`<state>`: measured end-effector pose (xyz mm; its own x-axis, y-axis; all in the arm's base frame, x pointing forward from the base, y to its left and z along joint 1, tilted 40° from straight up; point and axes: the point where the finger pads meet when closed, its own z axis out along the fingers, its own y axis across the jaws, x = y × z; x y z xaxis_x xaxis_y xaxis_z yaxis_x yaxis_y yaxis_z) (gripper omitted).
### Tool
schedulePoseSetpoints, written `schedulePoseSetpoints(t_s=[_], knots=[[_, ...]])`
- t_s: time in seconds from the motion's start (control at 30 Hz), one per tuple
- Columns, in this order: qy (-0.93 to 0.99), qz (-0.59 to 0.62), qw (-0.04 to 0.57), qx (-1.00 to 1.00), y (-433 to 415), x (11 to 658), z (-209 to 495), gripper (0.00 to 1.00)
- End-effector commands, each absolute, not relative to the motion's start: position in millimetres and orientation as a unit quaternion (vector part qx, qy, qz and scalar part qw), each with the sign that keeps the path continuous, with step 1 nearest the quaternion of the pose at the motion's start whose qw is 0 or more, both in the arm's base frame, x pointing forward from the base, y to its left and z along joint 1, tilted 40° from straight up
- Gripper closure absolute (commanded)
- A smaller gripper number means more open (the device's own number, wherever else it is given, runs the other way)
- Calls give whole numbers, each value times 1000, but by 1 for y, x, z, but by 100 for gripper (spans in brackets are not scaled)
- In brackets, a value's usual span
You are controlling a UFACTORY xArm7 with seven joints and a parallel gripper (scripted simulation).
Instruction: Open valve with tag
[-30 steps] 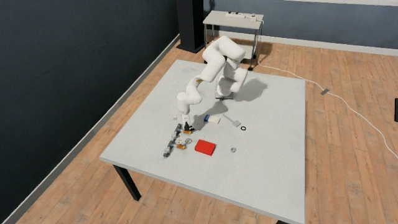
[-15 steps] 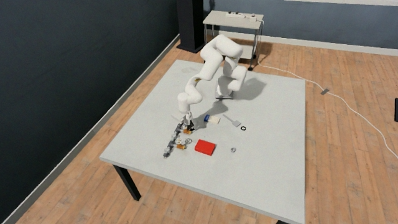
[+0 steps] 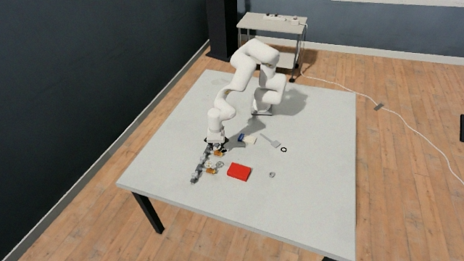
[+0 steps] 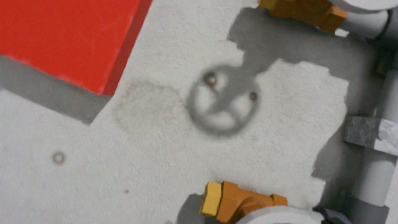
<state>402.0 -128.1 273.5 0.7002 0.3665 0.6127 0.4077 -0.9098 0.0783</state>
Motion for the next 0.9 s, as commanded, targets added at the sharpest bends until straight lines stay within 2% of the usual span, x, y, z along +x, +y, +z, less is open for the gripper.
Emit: schedulePoseSetpoints(t_s=[0.0, 0.1, 0.13, 0.6, 0.87], knots=[[-337, -335, -7, -880, -129, 402, 275, 100], [-359, -335, -16, -871, -129, 402, 275, 100], [-421, -334, -39, -842, -129, 402, 275, 100], [-667, -312, -135, -663, -129, 402, 275, 100], [-678, -310, -140, -651, -129, 402, 275, 100]])
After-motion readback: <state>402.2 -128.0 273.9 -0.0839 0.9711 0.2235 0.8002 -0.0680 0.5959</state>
